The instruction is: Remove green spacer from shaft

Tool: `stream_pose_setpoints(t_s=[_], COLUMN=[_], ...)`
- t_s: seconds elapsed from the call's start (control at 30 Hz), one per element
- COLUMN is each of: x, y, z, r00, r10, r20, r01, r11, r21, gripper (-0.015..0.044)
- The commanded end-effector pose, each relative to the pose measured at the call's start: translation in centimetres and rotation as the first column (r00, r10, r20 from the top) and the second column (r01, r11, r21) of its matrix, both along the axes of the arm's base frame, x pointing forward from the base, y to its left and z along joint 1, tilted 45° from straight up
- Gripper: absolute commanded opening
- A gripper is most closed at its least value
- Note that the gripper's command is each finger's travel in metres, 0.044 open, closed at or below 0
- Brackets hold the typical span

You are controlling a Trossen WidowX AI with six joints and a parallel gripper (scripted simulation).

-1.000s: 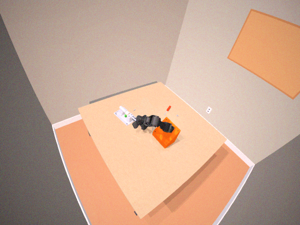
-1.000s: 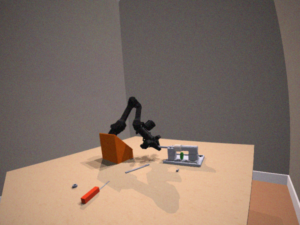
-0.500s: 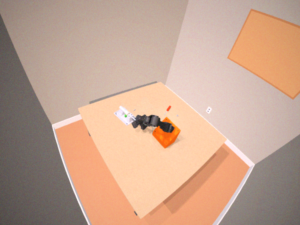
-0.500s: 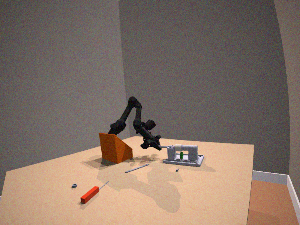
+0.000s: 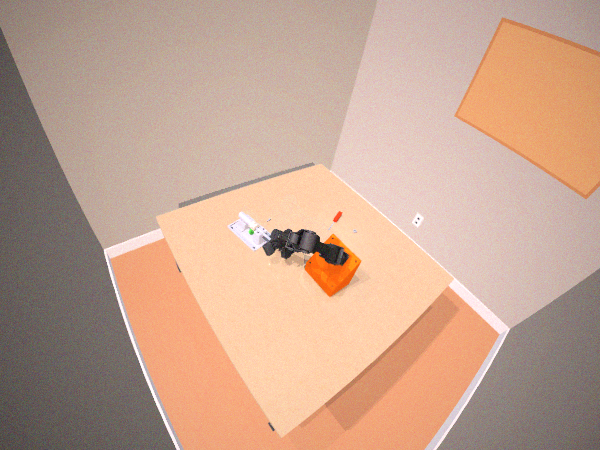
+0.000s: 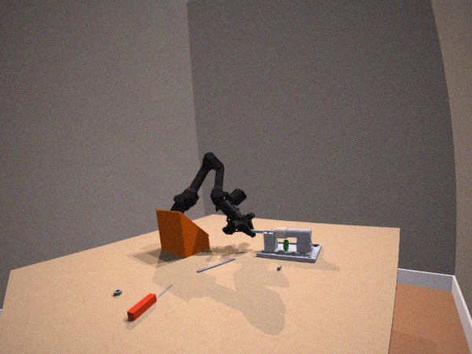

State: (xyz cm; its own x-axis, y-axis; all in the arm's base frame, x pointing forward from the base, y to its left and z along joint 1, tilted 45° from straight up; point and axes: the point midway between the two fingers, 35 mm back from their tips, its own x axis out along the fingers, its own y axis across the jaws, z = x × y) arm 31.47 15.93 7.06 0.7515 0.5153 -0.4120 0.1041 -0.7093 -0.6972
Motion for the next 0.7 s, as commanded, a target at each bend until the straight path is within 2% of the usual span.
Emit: stream_pose_setpoints(t_s=[0.0,0.67], x=[0.24,0.98], y=[0.02,0.04], z=[0.11,0.22], r00=[1.0,1.0], r10=[0.0,0.0], r20=[0.004,0.005], r01=[0.0,0.0], r11=[1.0,1.0], r21=[-0.001,-0.001], gripper=[0.0,0.0])
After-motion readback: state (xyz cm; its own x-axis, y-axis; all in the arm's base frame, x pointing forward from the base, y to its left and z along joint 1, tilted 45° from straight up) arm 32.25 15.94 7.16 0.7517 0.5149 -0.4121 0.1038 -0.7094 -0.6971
